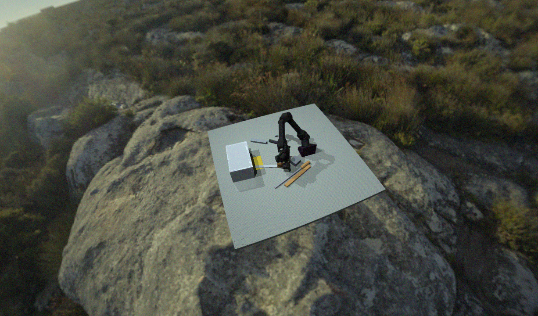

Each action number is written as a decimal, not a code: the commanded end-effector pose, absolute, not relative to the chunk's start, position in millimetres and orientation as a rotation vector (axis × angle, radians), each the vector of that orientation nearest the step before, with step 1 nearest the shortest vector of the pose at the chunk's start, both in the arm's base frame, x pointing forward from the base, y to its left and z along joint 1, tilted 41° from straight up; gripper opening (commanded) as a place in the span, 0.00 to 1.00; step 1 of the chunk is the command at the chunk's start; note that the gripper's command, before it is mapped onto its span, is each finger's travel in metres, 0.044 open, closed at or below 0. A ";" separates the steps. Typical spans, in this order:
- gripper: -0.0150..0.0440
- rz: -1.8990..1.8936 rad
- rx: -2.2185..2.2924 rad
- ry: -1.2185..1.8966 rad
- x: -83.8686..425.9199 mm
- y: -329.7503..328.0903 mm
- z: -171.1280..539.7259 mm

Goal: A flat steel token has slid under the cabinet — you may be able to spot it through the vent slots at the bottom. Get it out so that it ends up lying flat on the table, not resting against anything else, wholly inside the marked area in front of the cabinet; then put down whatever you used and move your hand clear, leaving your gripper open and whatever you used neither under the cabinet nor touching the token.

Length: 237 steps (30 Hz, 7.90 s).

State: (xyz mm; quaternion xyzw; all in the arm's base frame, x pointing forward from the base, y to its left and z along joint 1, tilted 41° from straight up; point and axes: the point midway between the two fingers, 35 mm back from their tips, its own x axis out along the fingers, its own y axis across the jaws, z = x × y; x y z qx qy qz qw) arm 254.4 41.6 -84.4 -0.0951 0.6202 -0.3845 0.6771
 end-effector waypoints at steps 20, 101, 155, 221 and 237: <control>0.41 -0.862 -0.209 1.390 253.7 41.2 -86.4; 0.25 -0.861 -0.220 1.393 347.4 7.5 -64.3; 0.25 -0.863 -0.220 1.389 400.9 -11.2 -51.3; 0.25 -0.864 -0.221 1.388 400.0 -23.4 -44.0; 0.25 -0.863 -0.221 1.390 385.6 -17.9 -48.1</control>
